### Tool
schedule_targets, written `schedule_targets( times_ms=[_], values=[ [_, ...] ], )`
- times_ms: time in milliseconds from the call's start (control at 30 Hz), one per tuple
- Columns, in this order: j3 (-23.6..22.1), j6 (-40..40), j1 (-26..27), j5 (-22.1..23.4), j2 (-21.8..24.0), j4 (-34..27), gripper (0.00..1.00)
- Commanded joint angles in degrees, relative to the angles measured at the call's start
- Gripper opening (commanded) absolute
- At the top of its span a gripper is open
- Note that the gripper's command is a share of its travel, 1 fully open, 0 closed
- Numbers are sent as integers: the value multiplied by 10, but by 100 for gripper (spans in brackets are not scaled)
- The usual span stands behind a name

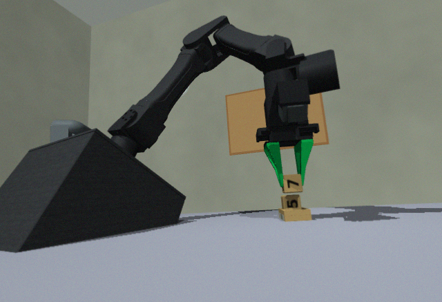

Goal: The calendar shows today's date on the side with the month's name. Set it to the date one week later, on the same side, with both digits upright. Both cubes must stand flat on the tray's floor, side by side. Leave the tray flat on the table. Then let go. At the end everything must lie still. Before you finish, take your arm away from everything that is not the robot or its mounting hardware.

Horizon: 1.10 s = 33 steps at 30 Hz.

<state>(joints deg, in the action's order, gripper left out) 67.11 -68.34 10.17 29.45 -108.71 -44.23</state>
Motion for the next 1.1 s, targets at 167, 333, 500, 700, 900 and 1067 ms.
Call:
schedule_targets(
  times_ms=[167, 333, 500, 700, 900, 1067],
  values=[
    [-4, -4, 6, -7, 2, 8, 26],
    [-4, -4, 6, -7, 2, 8, 26],
    [-4, -4, 6, -7, 2, 8, 26],
    [-4, -4, 7, -7, 2, 8, 26],
    [0, -4, 8, -7, -3, 7, 26],
    [7, -4, 10, -7, -9, 5, 26]
  ],
)
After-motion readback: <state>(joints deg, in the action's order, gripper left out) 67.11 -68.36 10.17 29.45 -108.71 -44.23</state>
